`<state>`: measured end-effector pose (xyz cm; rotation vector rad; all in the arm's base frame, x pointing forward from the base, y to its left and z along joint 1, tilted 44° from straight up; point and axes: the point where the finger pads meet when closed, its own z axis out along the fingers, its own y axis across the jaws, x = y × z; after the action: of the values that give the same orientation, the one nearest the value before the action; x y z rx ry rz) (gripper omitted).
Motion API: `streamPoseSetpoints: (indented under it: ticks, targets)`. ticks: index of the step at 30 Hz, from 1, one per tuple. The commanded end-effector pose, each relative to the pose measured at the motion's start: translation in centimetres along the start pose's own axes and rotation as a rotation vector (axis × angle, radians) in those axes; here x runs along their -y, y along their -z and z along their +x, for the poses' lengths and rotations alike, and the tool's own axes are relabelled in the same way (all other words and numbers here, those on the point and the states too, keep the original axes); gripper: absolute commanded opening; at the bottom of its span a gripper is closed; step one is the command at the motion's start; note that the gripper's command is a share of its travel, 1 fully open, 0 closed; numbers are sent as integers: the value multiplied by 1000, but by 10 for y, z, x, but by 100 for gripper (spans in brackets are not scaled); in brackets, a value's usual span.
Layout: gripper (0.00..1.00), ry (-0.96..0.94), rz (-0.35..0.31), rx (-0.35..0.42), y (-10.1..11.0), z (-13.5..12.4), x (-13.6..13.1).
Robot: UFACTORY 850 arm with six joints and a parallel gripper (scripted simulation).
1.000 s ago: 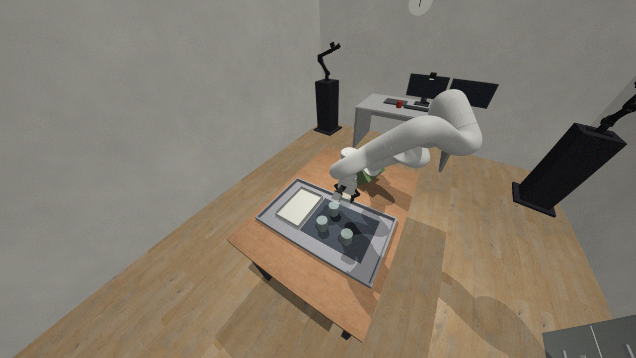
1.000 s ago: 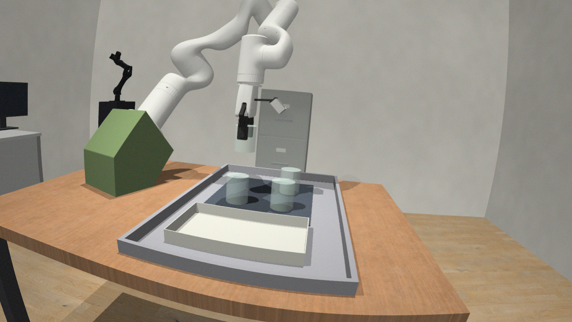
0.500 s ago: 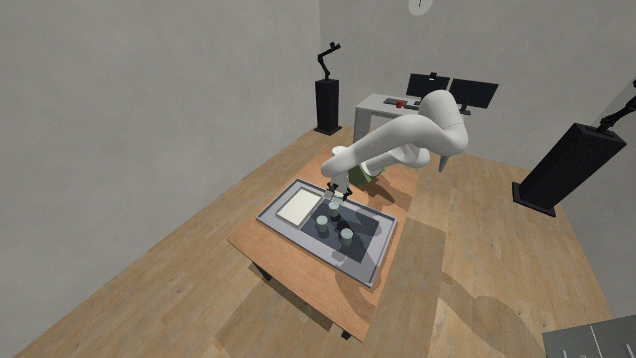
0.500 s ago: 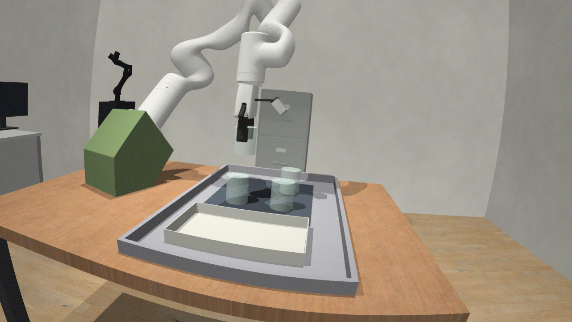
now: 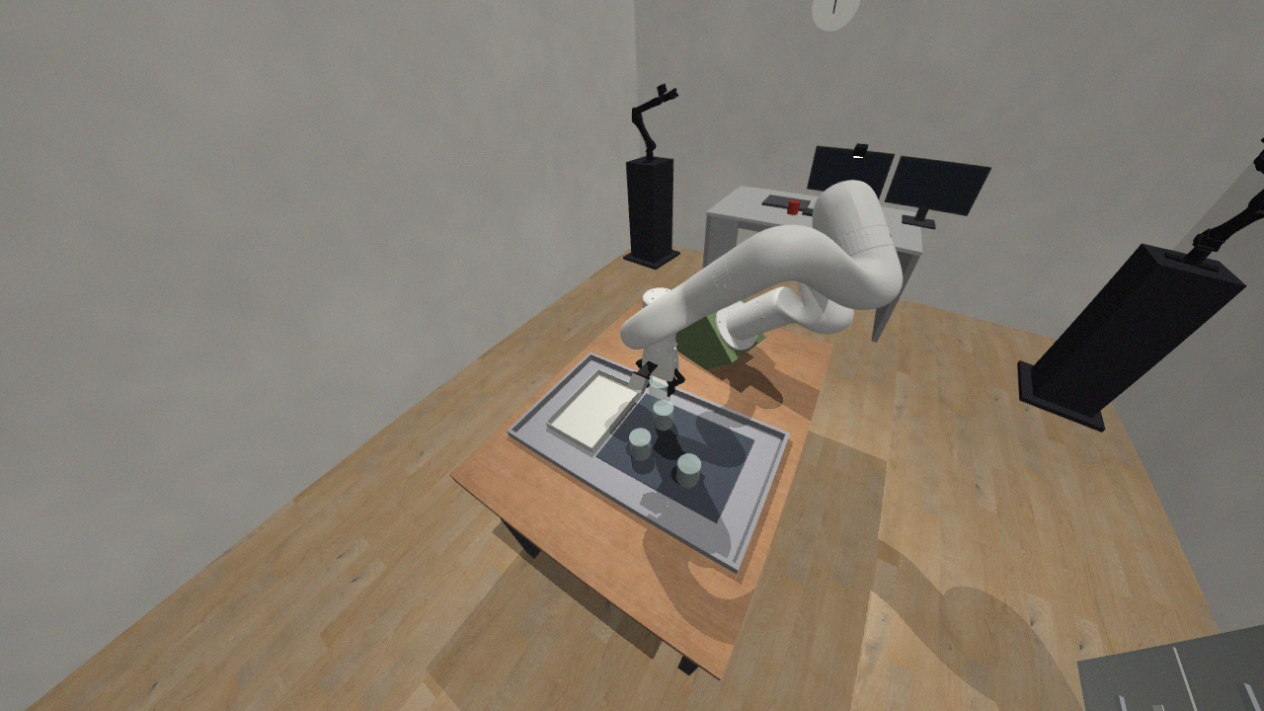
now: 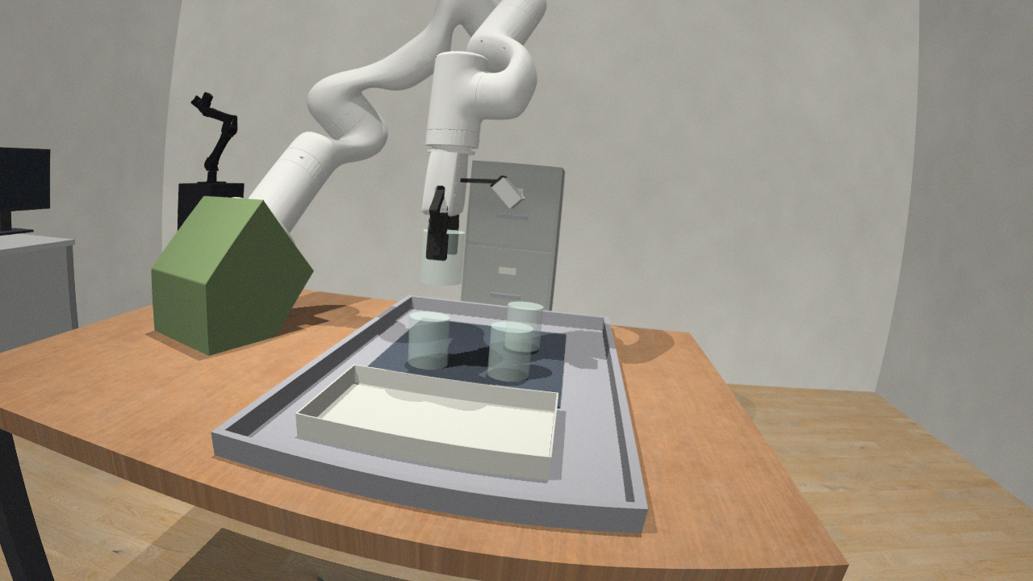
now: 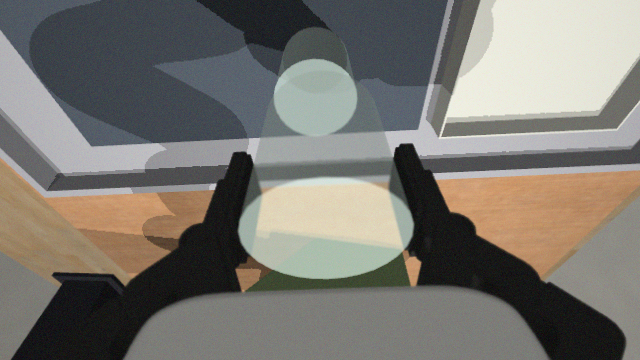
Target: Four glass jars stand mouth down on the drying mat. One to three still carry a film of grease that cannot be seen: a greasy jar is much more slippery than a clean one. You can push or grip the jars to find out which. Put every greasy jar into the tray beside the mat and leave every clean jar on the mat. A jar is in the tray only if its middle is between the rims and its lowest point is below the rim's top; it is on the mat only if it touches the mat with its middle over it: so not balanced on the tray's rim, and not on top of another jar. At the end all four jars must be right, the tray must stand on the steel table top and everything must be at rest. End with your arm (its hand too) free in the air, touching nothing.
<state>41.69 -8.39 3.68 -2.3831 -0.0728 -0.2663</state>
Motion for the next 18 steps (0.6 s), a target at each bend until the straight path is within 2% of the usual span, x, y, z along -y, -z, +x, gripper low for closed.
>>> streamPoseSetpoints:
  ticks: [1,18]
  targets:
    - [0,0,0,-1,0,4,-16]
    - [0,0,0,-1,0,15,-64]
